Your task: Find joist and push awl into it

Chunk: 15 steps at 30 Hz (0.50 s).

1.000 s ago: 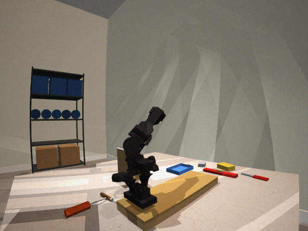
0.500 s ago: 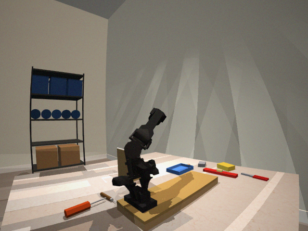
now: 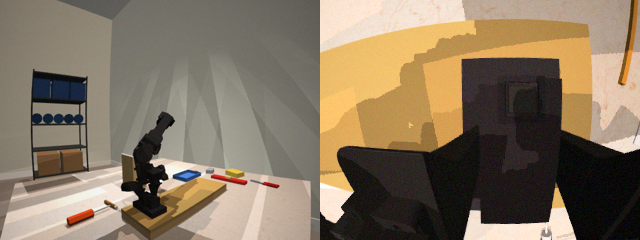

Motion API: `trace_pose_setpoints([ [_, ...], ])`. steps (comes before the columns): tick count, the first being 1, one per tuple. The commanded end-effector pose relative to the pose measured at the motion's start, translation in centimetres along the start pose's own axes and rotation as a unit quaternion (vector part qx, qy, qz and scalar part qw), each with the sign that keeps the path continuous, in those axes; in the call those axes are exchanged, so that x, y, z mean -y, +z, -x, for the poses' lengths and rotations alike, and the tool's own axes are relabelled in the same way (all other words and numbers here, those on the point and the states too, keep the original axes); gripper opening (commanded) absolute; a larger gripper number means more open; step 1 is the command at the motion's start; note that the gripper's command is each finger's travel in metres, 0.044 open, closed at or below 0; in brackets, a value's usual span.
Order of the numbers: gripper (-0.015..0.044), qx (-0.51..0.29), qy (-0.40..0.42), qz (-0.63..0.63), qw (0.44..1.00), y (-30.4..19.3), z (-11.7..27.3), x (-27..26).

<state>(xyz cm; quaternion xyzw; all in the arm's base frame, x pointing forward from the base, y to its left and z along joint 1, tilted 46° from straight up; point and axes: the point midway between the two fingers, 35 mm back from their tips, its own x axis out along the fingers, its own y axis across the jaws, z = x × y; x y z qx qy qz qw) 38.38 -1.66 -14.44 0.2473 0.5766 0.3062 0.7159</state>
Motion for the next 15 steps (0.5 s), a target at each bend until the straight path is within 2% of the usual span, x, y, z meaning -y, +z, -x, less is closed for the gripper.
trace_pose_setpoints([
  [1, 0.0000, 0.000, 0.004, 0.003, 1.000, 0.2, -0.1, -1.3],
  [15, 0.0000, -0.001, 0.005, 0.003, 1.000, 0.1, -0.2, -3.7],
])
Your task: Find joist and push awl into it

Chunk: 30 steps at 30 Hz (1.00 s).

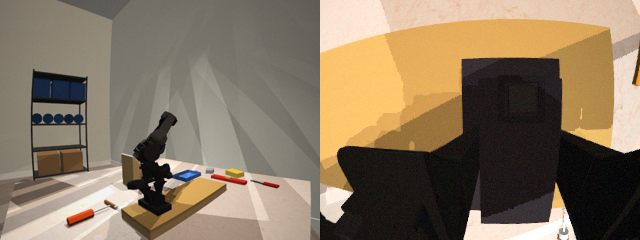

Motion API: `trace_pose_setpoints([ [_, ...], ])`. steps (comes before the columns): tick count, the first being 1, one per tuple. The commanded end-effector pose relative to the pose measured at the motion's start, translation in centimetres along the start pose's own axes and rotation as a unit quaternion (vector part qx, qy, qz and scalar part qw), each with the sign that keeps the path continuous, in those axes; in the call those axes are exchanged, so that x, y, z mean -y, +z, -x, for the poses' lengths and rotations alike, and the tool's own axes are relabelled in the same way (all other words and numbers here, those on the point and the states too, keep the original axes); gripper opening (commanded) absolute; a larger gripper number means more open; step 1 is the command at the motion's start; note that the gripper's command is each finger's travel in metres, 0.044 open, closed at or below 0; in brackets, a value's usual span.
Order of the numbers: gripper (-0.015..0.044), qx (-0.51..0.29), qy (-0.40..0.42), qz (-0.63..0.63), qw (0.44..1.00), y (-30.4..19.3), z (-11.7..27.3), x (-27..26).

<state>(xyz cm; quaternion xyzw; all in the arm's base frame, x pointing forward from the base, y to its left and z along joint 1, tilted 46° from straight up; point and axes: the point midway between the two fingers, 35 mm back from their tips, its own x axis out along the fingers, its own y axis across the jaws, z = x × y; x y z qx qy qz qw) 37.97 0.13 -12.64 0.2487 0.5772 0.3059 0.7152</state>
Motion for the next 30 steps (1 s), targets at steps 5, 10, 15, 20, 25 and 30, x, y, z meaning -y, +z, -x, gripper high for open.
trace_pose_setpoints([
  [5, 0.0000, 0.000, 0.004, 0.004, 1.000, 0.2, -0.1, -2.0],
  [10, 0.0000, 0.000, 0.004, 0.004, 1.000, 0.2, -0.1, -2.9],
  [15, 0.0000, 0.000, 0.005, 0.004, 1.000, 0.1, -0.1, -3.7],
  [20, 0.0000, -0.001, 0.005, 0.004, 1.000, 0.1, -0.1, -4.6],
  [25, 0.0000, -0.001, 0.005, 0.004, 1.000, 0.1, -0.1, -5.5],
  [30, 0.0000, -0.001, 0.005, 0.004, 1.000, 0.1, -0.1, -6.3],
])
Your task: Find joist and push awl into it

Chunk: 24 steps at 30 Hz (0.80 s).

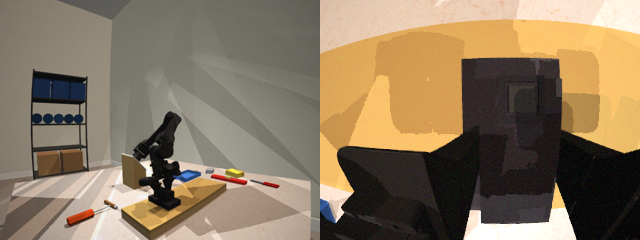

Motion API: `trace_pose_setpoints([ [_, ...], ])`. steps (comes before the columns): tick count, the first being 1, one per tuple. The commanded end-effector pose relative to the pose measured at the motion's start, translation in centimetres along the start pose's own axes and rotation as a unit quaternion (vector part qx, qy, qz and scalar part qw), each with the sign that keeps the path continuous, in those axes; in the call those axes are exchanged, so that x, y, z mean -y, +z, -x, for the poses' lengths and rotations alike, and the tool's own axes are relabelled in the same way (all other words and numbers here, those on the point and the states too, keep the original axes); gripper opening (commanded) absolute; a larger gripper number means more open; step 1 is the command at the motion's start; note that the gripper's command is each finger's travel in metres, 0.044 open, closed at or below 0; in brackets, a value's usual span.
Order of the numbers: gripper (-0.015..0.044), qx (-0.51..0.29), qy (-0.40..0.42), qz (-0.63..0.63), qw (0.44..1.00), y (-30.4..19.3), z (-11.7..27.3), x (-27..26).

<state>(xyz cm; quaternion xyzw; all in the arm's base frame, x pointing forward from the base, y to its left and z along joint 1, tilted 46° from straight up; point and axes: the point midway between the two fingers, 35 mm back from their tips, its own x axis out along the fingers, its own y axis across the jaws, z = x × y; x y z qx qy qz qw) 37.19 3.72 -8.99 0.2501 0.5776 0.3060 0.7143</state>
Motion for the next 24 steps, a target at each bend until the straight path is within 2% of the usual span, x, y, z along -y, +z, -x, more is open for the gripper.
trace_pose_setpoints([
  [1, 0.0000, 0.000, 0.004, 0.005, 1.000, 0.1, -0.1, -1.3],
  [24, 0.0000, -0.001, 0.005, 0.004, 1.000, 0.1, -0.1, -5.3],
])
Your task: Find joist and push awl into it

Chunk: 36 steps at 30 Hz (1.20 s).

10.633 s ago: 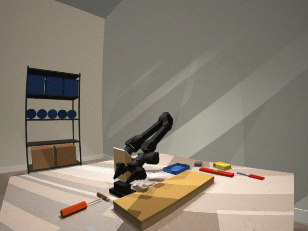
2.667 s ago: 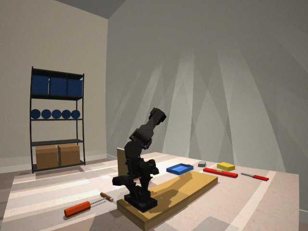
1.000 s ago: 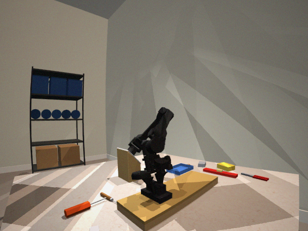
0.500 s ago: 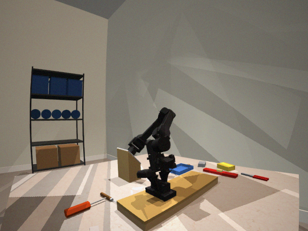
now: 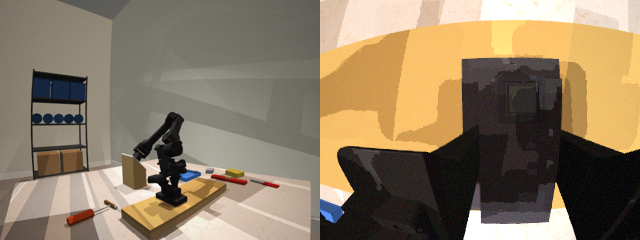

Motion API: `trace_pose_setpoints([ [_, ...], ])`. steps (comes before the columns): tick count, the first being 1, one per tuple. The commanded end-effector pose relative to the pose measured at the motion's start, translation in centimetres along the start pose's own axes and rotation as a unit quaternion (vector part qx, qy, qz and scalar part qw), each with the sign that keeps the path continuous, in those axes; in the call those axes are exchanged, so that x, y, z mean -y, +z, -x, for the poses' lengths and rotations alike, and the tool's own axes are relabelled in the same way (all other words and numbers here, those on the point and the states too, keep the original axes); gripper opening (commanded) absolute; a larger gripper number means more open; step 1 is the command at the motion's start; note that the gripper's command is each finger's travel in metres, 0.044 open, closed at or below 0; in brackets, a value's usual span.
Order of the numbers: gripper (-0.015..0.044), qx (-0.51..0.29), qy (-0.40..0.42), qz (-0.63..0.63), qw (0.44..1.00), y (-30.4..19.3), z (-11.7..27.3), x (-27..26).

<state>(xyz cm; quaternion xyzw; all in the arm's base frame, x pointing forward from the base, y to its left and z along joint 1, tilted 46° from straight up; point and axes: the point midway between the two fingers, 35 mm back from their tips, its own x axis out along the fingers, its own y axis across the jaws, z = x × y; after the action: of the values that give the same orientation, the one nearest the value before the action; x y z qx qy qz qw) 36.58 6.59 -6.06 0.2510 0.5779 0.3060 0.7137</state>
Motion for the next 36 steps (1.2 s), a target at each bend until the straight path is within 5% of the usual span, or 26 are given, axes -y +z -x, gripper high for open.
trace_pose_setpoints([
  [1, 0.0000, 0.000, 0.005, 0.005, 1.000, 0.1, -0.1, -1.4],
  [36, 0.0000, -0.001, 0.006, 0.004, 1.000, 0.0, -0.1, -7.4],
])
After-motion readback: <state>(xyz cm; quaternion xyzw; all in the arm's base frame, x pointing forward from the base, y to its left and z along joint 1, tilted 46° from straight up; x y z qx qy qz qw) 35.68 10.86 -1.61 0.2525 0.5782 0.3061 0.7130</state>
